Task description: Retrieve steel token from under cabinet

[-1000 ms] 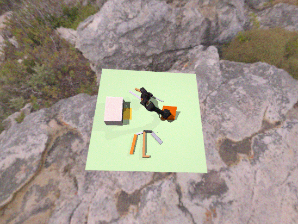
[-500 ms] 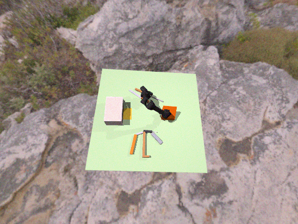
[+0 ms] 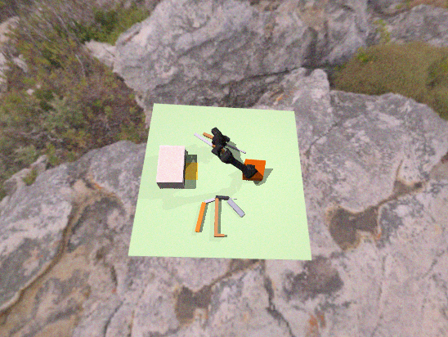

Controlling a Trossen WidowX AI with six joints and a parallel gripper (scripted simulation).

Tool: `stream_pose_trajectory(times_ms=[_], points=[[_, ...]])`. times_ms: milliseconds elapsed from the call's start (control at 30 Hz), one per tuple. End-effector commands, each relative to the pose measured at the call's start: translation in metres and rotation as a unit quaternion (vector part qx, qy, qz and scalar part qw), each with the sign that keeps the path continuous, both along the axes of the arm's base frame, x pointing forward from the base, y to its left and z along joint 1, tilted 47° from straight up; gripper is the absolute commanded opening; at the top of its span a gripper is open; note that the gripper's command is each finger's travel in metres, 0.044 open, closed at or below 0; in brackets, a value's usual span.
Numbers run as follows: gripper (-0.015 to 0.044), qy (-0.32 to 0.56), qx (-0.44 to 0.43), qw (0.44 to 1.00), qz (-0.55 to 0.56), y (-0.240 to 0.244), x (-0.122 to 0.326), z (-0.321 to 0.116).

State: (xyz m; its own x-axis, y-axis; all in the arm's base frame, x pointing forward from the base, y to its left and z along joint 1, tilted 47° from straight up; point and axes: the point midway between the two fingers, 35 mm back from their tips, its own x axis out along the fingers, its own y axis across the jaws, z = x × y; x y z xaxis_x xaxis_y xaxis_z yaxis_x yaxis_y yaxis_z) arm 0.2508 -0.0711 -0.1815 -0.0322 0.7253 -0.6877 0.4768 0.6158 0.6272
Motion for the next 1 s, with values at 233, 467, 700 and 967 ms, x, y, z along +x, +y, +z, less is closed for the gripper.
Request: stream_pose_trajectory(times_ms=[233,467,700,967], points=[[0.0000,0.000,-0.004,1.000,0.000,-0.010,0.000,-0.009],[0.0000,0.000,-0.004,1.000,0.000,-0.015,0.001,-0.013],[0.0000,-0.010,-0.004,1.000,0.009,-0.016,0.001,-0.014],[0.0000,-0.033,-0.003,0.999,0.031,-0.016,0.001,-0.014]])
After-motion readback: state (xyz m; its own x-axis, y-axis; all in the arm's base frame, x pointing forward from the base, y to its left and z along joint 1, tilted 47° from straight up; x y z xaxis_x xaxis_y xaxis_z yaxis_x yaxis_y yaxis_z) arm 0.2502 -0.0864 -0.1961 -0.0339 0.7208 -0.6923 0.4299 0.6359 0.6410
